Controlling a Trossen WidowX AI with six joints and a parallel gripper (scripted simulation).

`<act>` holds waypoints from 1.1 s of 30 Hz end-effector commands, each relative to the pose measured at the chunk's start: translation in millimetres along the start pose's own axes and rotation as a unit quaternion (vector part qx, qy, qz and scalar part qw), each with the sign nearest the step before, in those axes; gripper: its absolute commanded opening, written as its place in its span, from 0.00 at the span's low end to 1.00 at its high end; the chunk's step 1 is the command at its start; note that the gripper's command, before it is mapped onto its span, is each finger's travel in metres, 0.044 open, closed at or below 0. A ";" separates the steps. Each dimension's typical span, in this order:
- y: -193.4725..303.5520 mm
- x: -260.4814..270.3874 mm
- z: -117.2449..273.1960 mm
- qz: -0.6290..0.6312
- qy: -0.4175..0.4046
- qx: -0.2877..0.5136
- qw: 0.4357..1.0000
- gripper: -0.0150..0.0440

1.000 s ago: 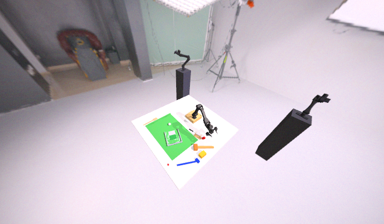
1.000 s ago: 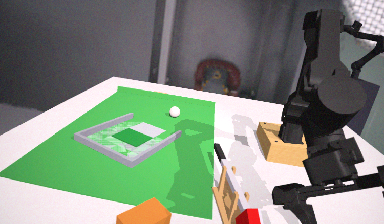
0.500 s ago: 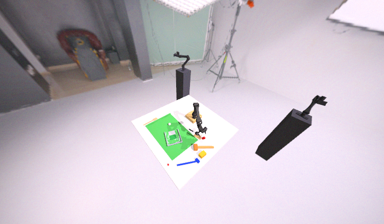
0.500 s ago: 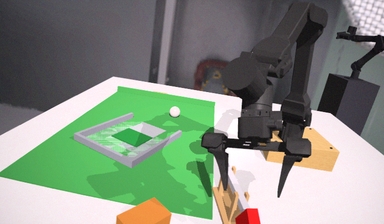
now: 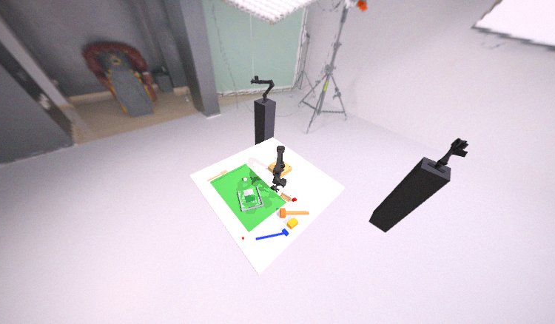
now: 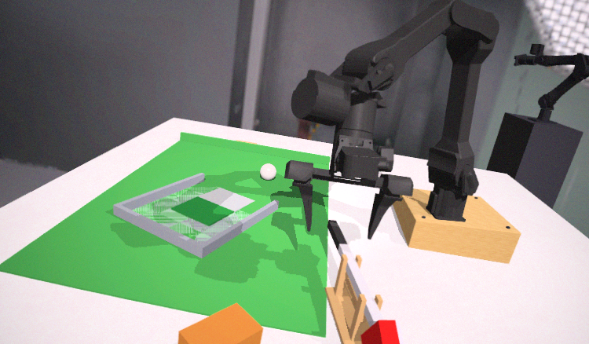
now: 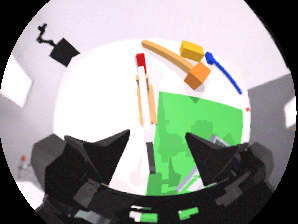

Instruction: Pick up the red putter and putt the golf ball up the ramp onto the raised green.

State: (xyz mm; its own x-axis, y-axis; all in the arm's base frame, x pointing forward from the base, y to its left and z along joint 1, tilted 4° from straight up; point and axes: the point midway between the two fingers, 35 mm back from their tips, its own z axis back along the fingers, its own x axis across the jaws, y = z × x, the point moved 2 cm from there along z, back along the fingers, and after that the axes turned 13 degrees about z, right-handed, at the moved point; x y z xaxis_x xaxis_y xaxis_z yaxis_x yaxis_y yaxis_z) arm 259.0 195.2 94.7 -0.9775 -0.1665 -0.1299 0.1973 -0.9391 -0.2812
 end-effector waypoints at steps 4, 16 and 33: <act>52.6 16.6 23.1 0.086 -0.033 0.040 0.995 1.00; 60.1 18.3 2.4 0.086 -0.033 0.040 0.995 1.00; 69.0 20.8 -22.5 0.086 -0.033 0.040 0.995 1.00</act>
State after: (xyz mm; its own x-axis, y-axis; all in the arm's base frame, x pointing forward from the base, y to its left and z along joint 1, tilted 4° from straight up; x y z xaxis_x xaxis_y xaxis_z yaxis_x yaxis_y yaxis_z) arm 253.2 134.0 54.7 -0.9351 -0.3392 -0.1030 0.3531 -0.9171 -0.1851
